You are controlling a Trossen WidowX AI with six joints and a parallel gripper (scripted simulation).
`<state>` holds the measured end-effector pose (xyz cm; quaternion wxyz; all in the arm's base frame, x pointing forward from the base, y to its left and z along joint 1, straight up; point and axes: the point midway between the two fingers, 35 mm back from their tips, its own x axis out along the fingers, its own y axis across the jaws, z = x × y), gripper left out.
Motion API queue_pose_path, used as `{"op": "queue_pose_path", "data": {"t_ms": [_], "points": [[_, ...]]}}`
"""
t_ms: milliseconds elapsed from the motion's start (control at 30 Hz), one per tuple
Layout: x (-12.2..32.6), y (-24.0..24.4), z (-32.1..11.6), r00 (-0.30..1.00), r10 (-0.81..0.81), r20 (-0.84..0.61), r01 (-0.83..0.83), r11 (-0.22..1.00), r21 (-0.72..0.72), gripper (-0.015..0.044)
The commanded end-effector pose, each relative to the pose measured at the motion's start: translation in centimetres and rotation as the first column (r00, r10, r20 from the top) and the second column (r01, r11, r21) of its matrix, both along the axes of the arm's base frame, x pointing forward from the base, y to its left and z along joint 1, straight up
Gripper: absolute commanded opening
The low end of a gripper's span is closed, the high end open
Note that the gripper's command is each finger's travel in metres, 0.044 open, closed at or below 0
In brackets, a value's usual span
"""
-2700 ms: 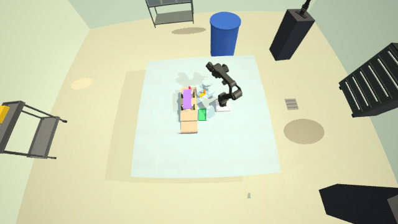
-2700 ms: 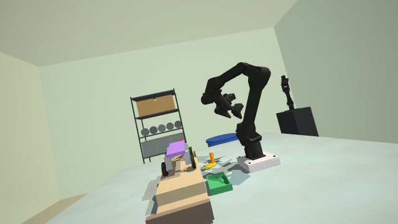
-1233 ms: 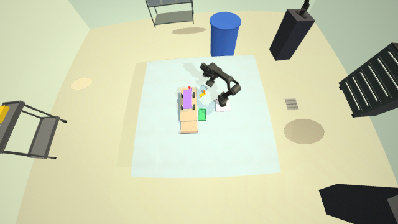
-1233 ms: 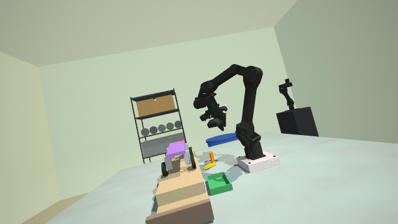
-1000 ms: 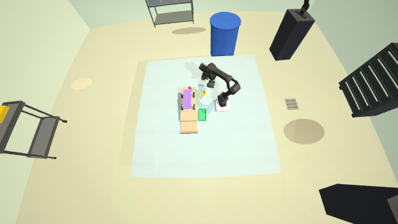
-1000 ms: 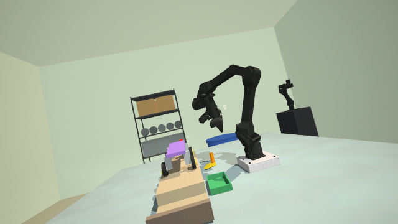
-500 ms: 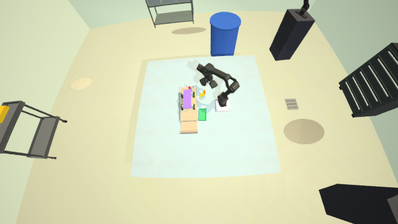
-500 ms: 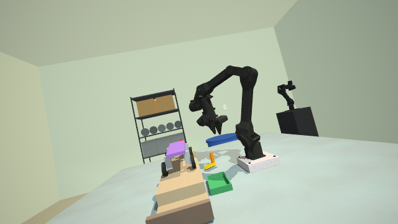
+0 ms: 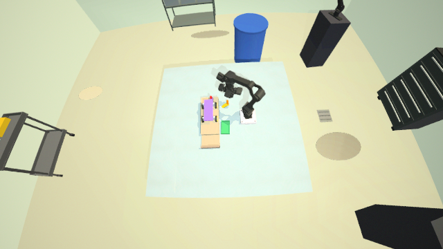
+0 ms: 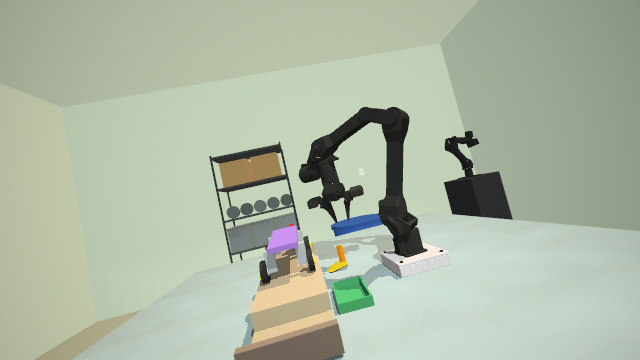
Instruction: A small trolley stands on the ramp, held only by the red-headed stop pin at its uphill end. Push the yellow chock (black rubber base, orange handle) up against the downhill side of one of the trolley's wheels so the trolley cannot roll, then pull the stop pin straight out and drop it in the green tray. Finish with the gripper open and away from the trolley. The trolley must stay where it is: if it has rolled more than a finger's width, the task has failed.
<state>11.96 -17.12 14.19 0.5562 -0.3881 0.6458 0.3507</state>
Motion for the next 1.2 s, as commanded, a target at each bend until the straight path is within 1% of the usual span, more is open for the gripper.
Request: {"op": "queue_pose_path", "data": {"t_ms": [0,200,300,700,1167], "points": [[1.6,0.6,-0.4,0.934,0.357,0.024,-0.358,0.932,0.06,0.019],[2.8,1.1,-0.8,0.771,0.634,0.061,-0.637,0.766,0.088,0.019],[3.3,1.3,-0.9,0.684,0.725,0.078,-0.729,0.678,0.091,0.019],[3.3,1.3,-1.0,0.678,0.731,0.079,-0.735,0.672,0.091,0.019],[3.4,1.3,-5.2,0.678,0.731,0.079,-0.735,0.672,0.091,0.019]]}}
